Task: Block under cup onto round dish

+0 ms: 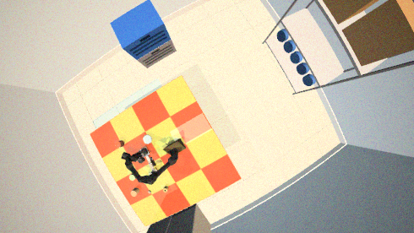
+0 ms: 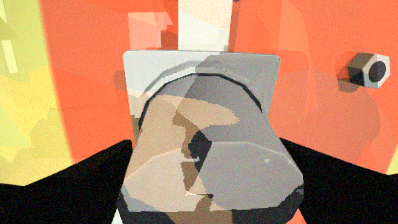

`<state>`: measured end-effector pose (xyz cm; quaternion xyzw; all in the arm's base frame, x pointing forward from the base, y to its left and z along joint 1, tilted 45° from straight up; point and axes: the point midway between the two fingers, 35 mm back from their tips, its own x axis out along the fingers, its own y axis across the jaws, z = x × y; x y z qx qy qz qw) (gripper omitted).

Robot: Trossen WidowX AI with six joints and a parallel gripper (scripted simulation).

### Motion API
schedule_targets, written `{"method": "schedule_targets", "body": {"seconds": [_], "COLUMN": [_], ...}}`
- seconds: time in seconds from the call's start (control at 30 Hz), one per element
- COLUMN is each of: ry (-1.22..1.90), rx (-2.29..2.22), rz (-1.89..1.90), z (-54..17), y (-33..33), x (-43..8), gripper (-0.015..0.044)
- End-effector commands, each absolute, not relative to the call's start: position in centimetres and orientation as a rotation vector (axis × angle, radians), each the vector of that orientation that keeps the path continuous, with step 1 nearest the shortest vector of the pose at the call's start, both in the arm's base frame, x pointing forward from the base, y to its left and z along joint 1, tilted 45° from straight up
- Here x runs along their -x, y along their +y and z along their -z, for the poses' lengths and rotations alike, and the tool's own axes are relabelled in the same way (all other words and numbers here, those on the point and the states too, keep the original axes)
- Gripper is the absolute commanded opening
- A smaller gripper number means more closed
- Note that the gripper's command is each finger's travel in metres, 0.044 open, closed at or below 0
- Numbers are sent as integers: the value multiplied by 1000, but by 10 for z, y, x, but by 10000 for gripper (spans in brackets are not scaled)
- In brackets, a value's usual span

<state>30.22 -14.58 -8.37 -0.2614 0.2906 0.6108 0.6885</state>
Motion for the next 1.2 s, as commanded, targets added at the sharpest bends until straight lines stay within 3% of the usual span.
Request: {"method": "schedule_targets", "body": {"seconds": [0.0, 0.2, 0.6, 1.17], "ry": [652, 652, 655, 663], "rx": [575, 575, 572, 566], "rz": [-1364, -1364, -1360, -1351], "z": [85, 85, 78, 64], "y": [-144, -144, -153, -169], "x": [-301, -301, -302, -303], "gripper": [355, 315, 0, 0]}}
